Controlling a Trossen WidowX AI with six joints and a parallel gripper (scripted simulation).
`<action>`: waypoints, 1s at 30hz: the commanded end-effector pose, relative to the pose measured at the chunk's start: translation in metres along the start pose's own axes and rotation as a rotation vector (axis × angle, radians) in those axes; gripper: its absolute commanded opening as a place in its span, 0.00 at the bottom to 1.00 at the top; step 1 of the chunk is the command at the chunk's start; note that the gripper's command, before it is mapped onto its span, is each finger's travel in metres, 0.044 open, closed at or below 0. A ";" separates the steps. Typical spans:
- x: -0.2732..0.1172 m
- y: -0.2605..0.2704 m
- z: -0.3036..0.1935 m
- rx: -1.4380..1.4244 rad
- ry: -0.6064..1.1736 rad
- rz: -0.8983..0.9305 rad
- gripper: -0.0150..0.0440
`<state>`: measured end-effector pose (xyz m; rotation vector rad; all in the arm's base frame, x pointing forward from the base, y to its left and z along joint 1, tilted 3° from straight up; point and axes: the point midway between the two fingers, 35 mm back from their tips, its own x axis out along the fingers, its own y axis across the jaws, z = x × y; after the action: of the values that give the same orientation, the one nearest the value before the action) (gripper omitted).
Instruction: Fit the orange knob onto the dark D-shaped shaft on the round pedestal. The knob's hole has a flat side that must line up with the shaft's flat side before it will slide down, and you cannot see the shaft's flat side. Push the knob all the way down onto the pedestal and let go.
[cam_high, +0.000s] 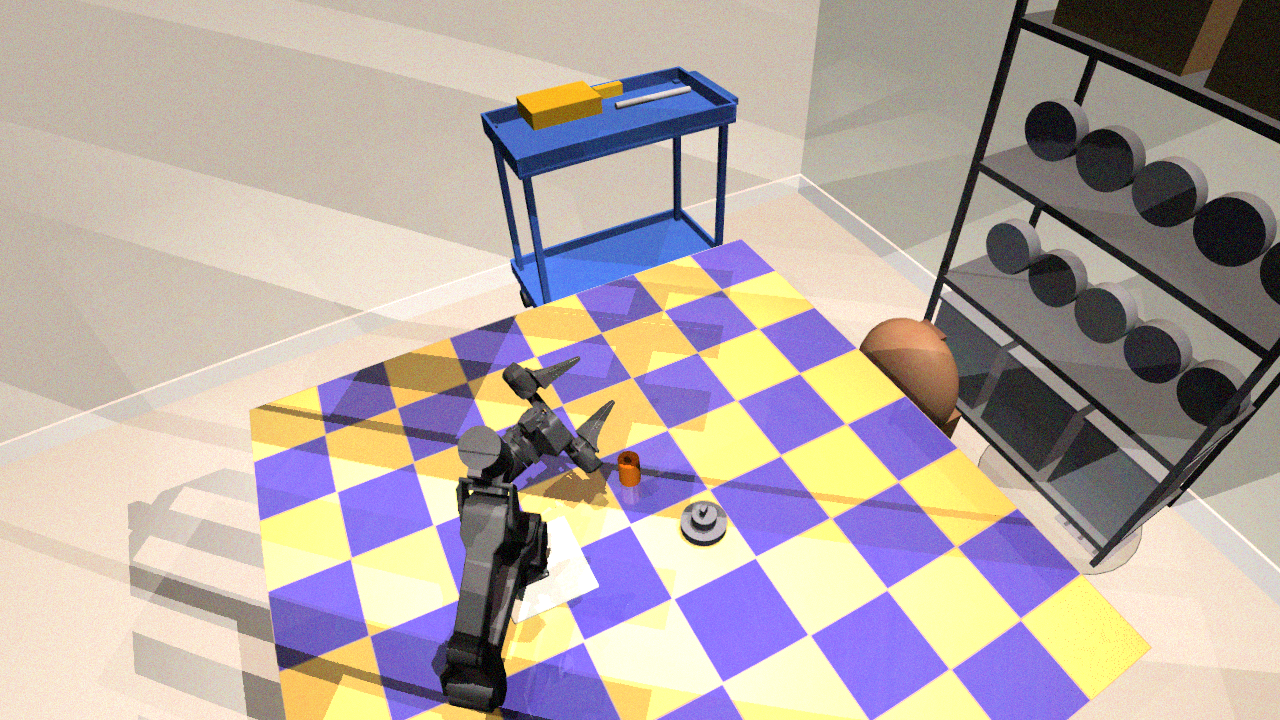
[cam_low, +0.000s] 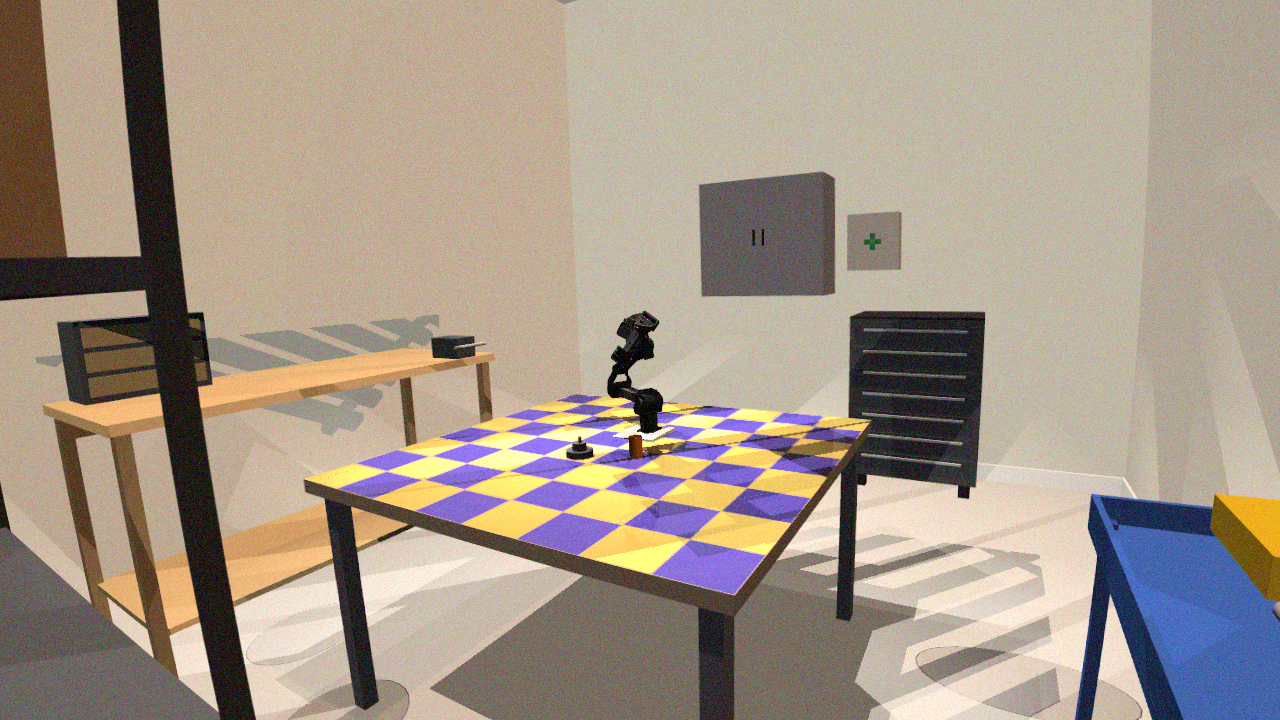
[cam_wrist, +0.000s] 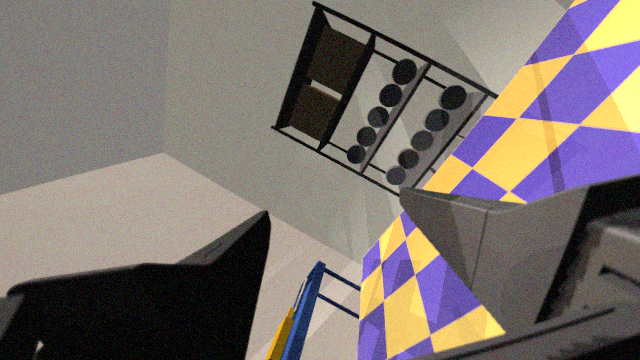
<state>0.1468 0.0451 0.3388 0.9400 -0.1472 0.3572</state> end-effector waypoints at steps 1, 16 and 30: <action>0.000 0.000 0.000 0.000 0.000 0.000 0.98; 0.060 -0.040 -0.083 -0.500 0.563 -0.424 1.00; 0.063 -0.129 -0.137 -0.534 1.295 -0.962 1.00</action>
<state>0.2459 0.1058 0.1962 0.0746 1.1155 0.0014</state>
